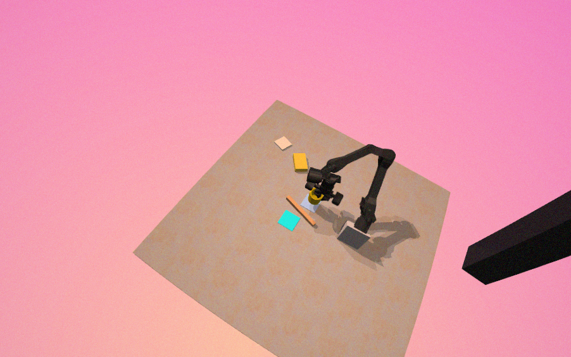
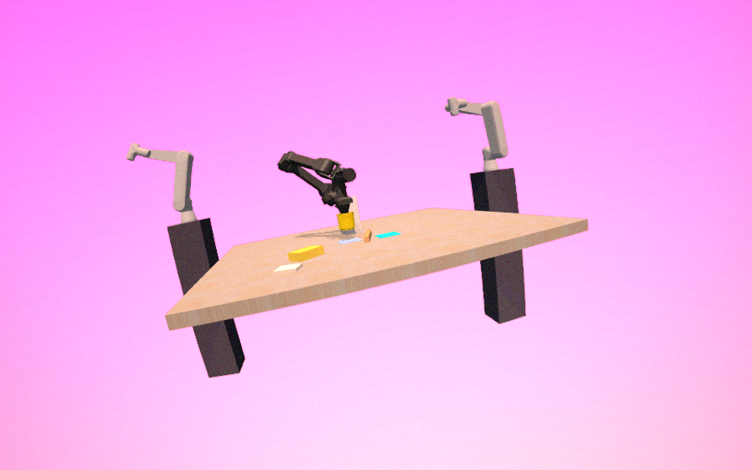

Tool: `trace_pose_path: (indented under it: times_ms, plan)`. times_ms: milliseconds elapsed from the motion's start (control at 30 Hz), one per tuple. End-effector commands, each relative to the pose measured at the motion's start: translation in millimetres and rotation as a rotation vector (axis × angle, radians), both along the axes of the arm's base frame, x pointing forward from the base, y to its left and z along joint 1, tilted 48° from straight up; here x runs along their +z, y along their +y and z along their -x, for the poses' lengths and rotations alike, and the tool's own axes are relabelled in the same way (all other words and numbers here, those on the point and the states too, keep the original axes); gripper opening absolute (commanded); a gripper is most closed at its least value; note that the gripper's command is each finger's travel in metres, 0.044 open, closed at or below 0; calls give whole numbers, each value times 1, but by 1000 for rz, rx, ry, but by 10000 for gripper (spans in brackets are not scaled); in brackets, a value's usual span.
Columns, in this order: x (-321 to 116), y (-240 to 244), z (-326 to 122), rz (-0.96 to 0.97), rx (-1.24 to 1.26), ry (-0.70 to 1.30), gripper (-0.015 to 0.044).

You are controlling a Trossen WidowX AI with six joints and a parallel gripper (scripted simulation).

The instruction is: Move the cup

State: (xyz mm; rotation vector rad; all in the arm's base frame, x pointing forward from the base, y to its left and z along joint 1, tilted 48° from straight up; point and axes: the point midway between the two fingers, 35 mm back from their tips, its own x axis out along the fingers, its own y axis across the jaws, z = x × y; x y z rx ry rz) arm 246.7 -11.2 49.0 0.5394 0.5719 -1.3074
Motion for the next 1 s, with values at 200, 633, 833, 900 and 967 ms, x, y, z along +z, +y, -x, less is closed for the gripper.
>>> trace_pose_path:
  times_ms: [200,633,833,900,967]
  plan:
    - [-1,0,0,0,2,1,0]
    - [-14,14,-5,-4,1,-1,0]
    - [-21,21,-8,-5,1,-2,0]
    - [-23,23,-9,-5,1,-2,0]
    - [-25,26,-10,-5,1,-2,0]
